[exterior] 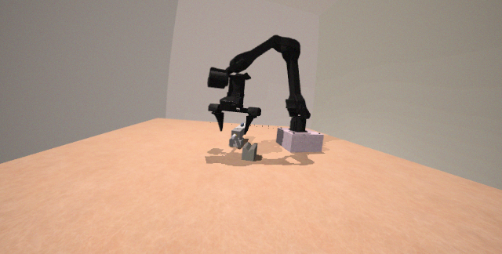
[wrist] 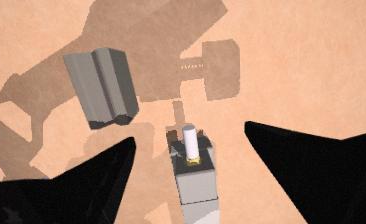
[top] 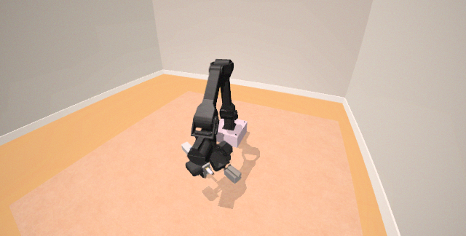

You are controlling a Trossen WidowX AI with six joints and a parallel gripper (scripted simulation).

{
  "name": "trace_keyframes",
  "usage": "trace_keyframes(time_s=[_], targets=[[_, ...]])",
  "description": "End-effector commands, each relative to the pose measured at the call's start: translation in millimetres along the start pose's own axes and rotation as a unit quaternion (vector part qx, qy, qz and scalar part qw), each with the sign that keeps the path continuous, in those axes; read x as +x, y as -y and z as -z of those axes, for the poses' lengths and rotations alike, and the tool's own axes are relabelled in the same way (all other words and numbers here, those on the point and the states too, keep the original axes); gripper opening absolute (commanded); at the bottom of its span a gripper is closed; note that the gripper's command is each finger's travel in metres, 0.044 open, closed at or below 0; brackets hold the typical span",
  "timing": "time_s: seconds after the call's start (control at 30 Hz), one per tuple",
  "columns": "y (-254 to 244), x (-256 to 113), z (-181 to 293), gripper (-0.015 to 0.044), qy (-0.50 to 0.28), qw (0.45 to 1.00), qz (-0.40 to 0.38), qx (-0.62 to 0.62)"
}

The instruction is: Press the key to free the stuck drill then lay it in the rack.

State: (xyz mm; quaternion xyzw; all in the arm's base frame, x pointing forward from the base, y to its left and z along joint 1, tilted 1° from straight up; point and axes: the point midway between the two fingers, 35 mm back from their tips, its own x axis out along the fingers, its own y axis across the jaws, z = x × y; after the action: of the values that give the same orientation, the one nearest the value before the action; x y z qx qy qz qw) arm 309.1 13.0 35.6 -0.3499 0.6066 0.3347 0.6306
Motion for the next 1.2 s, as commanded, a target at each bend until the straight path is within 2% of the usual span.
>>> trace_keyframes(time_s=[0.0, 0.37, 1.17], targets=[[0, 2, -1, 0.044, -0.002, 1.0, 0.002, -0.013], [0, 5, -1, 0.044, -0.002, 1.0, 0.002, -0.013], [1, 42, 10, 0.044, -0.003, 1.0, 0.002, -0.013]])
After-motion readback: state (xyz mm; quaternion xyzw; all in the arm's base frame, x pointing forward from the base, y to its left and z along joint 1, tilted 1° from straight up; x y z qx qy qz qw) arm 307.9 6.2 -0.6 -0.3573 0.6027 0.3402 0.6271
